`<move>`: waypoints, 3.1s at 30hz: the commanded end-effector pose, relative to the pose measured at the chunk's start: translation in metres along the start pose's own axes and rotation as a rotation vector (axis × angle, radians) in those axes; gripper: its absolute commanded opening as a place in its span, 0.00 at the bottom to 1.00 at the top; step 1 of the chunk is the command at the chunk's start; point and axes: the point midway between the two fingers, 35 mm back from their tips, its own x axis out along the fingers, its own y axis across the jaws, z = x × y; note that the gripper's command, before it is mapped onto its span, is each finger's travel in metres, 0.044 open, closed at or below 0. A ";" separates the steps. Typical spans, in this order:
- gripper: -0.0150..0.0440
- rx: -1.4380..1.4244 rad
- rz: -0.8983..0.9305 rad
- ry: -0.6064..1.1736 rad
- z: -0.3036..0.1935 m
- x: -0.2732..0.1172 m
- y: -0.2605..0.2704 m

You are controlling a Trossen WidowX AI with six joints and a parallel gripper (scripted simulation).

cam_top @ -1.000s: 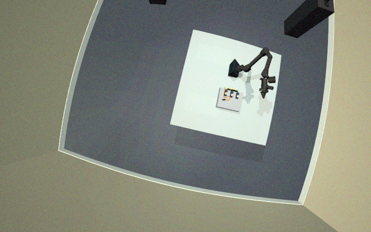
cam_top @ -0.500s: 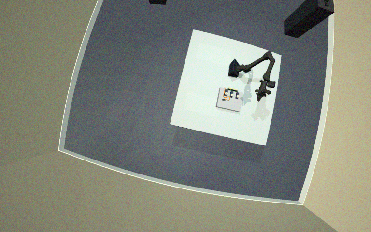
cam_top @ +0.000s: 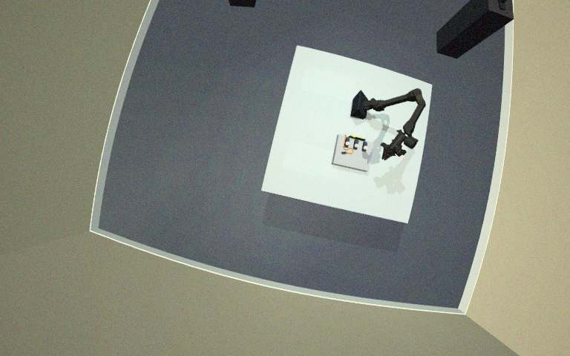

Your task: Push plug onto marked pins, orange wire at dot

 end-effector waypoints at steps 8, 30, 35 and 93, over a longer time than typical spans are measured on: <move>0.45 0.210 -0.031 0.246 -0.024 0.041 -0.033; 0.45 0.726 -0.129 0.711 -0.094 0.098 -0.101; 0.45 0.858 -0.156 0.809 -0.111 0.105 -0.115; 0.25 1.352 -0.263 1.129 -0.194 0.135 -0.146</move>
